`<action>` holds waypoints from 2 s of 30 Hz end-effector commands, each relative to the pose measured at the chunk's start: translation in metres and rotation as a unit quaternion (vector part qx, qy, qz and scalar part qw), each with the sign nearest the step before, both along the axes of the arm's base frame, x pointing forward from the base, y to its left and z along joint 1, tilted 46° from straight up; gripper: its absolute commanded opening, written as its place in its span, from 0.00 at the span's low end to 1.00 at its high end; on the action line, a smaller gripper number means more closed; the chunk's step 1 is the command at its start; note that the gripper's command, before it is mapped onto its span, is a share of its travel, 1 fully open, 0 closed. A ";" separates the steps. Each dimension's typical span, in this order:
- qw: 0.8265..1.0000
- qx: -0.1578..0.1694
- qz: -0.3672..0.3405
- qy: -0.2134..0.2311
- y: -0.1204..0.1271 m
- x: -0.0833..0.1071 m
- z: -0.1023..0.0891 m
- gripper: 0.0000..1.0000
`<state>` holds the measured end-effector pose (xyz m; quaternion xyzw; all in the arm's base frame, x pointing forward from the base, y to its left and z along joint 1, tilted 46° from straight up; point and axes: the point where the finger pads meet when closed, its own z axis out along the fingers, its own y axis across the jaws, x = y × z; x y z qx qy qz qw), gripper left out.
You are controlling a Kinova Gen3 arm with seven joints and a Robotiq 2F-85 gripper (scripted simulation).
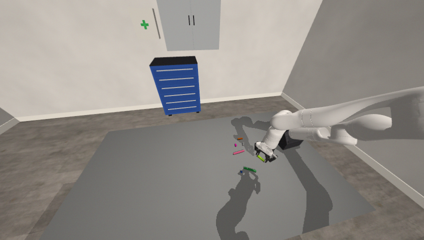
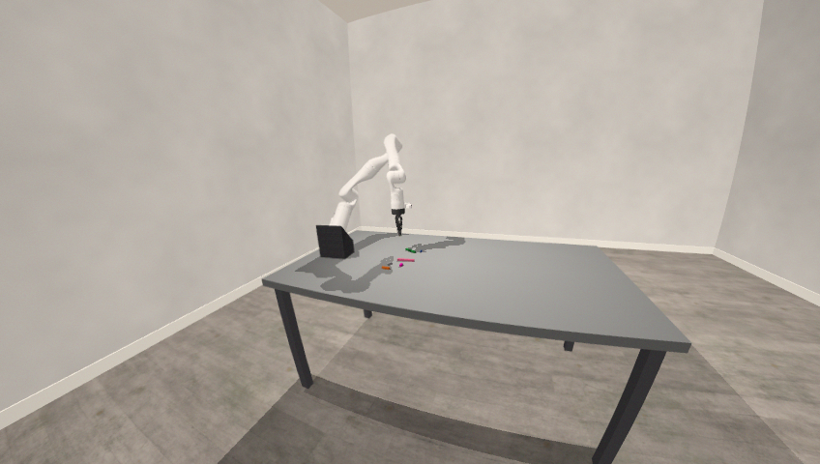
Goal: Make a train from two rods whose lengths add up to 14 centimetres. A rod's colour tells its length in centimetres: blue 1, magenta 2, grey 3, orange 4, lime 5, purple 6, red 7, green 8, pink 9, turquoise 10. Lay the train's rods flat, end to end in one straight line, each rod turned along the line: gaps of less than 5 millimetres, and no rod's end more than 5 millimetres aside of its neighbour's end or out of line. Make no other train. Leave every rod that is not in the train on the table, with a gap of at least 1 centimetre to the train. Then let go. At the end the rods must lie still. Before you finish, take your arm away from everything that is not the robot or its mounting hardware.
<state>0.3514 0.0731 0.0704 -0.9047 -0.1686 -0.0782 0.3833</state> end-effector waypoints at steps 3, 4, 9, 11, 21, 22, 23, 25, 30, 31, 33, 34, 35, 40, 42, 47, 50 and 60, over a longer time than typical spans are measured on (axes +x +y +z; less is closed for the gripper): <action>1.000 0.001 0.013 -0.012 -0.006 0.002 -0.005 0.49; 1.000 0.001 0.018 -0.017 -0.008 0.002 -0.006 0.49; 0.998 -0.001 0.052 -0.046 -0.021 0.004 -0.018 0.49; 0.996 -0.001 0.070 -0.062 -0.028 0.005 -0.024 0.49; 0.978 -0.002 0.154 -0.140 -0.064 0.006 -0.055 0.49; 0.975 -0.002 0.165 -0.151 -0.069 0.007 -0.059 0.49; 0.971 -0.002 0.177 -0.163 -0.074 0.007 -0.064 0.49; 0.962 -0.002 0.202 -0.187 -0.084 0.007 -0.074 0.49; 0.932 -0.001 0.262 -0.249 -0.111 0.005 -0.100 0.49; 0.926 -0.001 0.274 -0.261 -0.116 0.004 -0.105 0.49; 0.911 0.000 0.298 -0.286 -0.127 0.002 -0.116 0.49; 0.911 0.000 0.298 -0.286 -0.127 0.002 -0.116 0.49; 0.911 0.000 0.298 -0.286 -0.127 0.002 -0.116 0.49; 0.870 0.000 0.352 -0.345 -0.151 -0.003 -0.142 0.49; 0.853 0.000 0.371 -0.367 -0.160 -0.006 -0.153 0.49; 0.811 -0.002 0.413 -0.414 -0.181 -0.013 -0.176 0.49; 0.788 -0.004 0.433 -0.438 -0.191 -0.017 -0.189 0.49; 0.742 -0.009 0.468 -0.480 -0.209 -0.025 -0.212 0.49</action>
